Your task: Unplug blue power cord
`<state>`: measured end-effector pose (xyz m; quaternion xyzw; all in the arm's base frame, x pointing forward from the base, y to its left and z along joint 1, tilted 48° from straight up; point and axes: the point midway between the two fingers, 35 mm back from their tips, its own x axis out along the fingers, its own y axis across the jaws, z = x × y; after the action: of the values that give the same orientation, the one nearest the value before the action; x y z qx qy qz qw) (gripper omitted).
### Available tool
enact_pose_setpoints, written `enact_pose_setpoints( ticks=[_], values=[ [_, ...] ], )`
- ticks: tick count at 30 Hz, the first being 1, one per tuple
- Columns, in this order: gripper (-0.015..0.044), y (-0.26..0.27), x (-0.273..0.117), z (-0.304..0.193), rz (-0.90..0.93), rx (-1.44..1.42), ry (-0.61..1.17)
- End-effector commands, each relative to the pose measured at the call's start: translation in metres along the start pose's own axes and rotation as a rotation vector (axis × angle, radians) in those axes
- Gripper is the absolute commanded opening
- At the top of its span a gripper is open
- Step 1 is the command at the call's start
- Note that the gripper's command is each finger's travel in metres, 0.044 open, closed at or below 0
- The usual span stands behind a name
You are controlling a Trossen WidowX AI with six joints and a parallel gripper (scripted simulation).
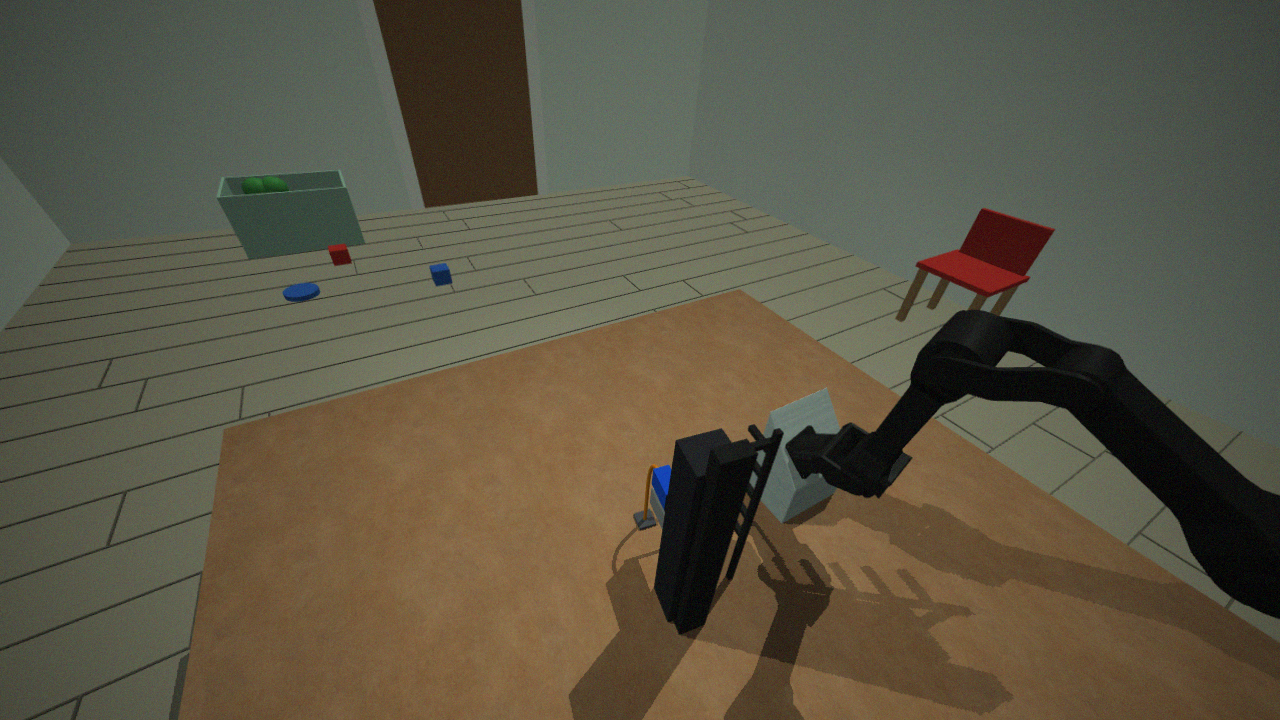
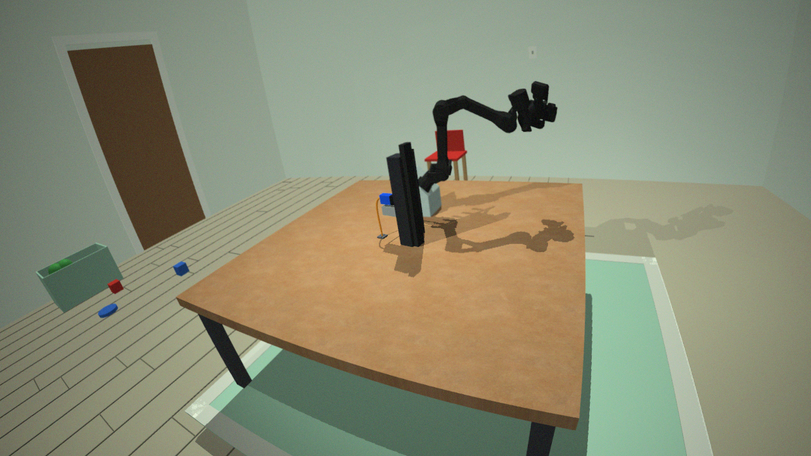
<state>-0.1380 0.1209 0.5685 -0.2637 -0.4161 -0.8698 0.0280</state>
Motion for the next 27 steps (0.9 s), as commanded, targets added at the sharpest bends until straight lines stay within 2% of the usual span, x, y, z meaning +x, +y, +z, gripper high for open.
enact_pose_setpoints(
  ticks=[1,13,27],
  values=[
    [0.016,-0.022,-0.006,0.031,-0.079,-0.039,-0.102],
    [0.016,-0.081,-0.072,0.129,-0.366,-0.173,-0.444],
    [0.016,-0.109,-0.221,0.211,-0.736,-0.297,-0.85]
  ],
)
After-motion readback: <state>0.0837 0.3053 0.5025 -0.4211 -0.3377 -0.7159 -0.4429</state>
